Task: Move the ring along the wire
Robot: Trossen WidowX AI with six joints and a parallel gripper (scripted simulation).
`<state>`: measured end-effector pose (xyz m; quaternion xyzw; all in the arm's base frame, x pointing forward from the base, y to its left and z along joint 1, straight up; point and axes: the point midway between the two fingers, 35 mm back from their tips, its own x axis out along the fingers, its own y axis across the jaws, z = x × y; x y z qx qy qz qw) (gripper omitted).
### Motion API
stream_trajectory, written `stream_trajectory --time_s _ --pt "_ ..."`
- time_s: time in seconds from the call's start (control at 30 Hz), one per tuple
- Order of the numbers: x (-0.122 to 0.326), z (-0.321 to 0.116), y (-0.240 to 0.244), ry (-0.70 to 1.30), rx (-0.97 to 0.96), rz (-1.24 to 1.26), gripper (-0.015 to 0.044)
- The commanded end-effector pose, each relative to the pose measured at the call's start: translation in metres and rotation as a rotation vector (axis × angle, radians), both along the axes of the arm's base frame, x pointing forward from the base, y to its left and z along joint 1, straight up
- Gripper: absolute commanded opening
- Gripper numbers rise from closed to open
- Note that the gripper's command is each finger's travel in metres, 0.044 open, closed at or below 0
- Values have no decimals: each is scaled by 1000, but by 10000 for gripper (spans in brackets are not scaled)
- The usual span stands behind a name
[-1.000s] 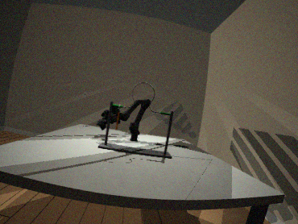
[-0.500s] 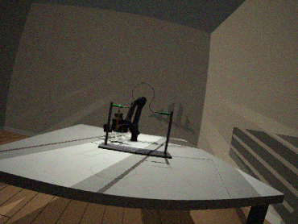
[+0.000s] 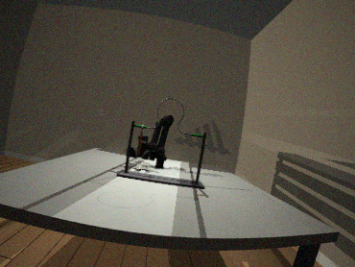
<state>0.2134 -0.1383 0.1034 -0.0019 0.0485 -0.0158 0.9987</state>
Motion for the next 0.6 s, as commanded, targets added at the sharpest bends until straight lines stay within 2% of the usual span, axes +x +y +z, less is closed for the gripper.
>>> stream_trajectory --time_s 0.0,0.23,0.57 --pt "15 14 -2 -29 -14 -4 160" --pt "42 42 0 -106 -12 -11 160" --pt "45 43 3 -108 -12 -11 160"
